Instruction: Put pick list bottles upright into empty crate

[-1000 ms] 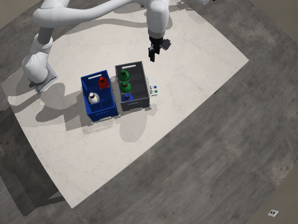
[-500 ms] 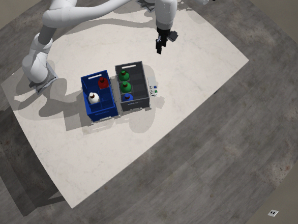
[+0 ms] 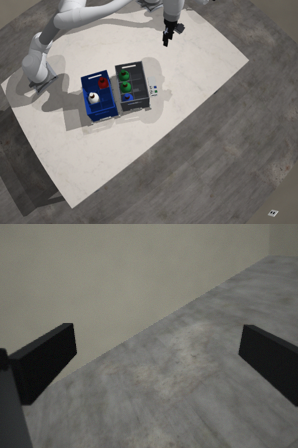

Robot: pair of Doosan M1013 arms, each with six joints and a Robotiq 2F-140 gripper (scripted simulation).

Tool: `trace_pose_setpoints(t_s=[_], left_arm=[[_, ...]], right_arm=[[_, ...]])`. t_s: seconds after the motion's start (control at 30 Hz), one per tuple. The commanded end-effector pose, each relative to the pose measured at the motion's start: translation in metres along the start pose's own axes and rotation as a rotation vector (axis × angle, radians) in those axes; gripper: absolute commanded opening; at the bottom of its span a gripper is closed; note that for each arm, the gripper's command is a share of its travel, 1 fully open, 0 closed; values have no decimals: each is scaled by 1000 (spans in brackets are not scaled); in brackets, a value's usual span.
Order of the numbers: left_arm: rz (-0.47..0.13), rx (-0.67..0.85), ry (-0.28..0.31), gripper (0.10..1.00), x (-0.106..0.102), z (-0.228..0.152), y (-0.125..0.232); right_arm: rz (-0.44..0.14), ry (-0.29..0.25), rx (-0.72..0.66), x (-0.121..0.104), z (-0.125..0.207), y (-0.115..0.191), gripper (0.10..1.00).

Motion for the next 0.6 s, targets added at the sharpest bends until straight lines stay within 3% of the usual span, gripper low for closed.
trace_pose_setpoints(t_s=[0.0,0.57], left_arm=[[1,0,0,1000,0,0,-1],[1,0,0,1000,0,0,-1]], right_arm=[[-1,0,0,7,-19,-8,442],[-2,0,0,24,-80,-29,442]])
Point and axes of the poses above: on each arm, the point where the finger pads meet when closed, its own x axis back along the fingers, its own z axis across the jaws, y = z × x, the point moved 5 cm from there along x, back along the fingers, and after that the axes turned 8 degrees about x, right-handed, at the moved point
